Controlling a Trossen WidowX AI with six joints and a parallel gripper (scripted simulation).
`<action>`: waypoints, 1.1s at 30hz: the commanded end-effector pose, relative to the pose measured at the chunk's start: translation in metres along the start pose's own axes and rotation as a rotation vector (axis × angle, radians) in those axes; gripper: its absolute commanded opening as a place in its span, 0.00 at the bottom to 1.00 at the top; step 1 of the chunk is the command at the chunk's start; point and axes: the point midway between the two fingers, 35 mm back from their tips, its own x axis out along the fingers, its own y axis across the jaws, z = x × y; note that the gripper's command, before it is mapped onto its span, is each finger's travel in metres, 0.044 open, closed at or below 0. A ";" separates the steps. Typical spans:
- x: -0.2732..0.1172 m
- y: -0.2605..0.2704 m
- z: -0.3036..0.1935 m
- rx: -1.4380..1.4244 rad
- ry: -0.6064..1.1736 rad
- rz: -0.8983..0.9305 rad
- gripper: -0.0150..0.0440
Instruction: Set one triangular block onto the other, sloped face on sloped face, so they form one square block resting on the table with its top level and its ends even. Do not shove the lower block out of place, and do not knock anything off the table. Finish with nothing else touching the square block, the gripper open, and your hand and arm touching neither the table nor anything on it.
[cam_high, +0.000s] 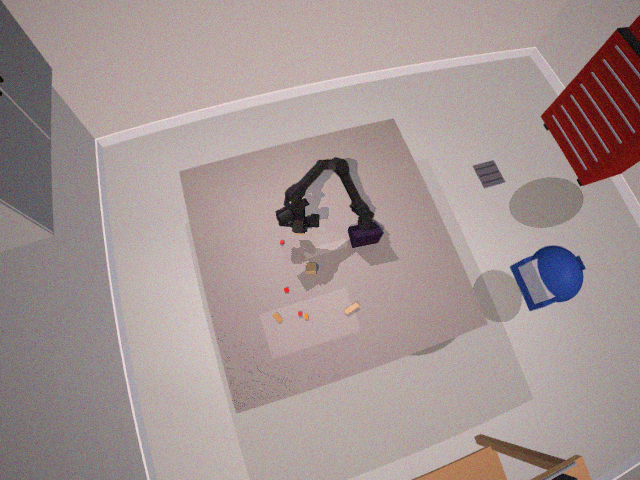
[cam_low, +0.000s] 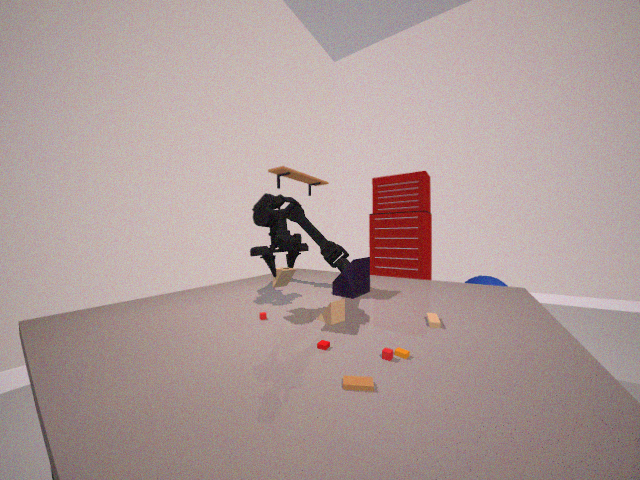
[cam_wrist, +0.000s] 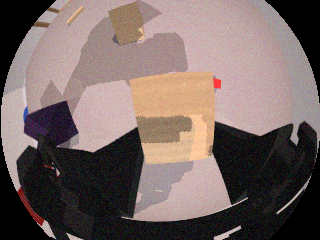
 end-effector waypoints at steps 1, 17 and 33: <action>-0.007 0.007 0.019 -0.013 -0.014 -0.001 0.25; -0.029 0.045 0.081 0.005 -0.013 0.005 0.25; -0.023 0.059 0.117 0.017 -0.003 0.004 0.25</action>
